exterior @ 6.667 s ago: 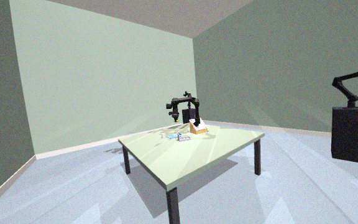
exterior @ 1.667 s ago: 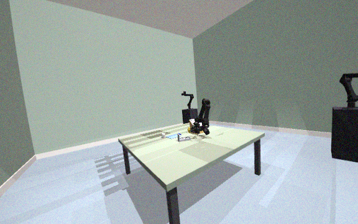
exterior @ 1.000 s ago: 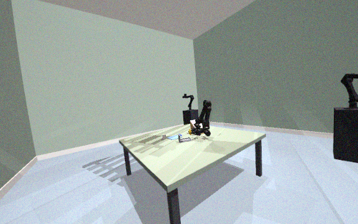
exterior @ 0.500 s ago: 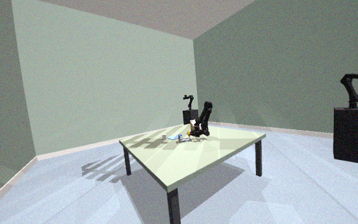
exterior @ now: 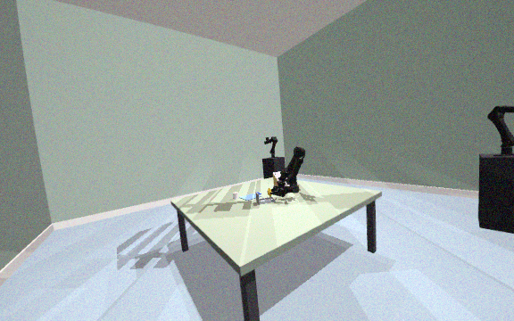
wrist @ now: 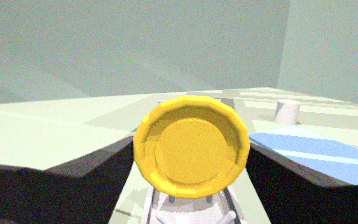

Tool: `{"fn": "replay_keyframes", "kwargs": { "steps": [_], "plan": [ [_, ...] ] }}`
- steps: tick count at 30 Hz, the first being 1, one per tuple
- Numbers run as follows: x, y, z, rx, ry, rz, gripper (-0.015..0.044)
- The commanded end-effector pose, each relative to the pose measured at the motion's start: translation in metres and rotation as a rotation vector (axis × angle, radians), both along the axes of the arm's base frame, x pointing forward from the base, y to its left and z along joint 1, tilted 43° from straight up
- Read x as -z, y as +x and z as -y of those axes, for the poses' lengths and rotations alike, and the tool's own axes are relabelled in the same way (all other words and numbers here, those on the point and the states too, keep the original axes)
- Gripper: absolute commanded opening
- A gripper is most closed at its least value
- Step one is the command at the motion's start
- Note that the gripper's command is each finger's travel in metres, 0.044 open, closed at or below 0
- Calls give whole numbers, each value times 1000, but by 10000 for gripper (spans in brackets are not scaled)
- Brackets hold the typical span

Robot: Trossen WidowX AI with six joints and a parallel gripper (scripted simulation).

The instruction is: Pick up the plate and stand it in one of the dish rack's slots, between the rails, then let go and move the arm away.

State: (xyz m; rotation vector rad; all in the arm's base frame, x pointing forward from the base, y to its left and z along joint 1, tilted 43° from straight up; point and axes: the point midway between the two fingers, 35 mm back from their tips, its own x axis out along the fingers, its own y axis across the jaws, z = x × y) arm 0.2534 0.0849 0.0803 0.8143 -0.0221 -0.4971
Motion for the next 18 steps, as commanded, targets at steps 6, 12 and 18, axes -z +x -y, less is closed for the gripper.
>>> {"fn": "replay_keyframes", "kwargs": {
  "steps": [6, 12, 18],
  "plan": [
    [16, 3, -10, -2, -4, -5, 0],
    [13, 1, -6, -9, -14, -17, 0],
    [13, 2, -6, -8, -11, -15, 26]
  ]
}}
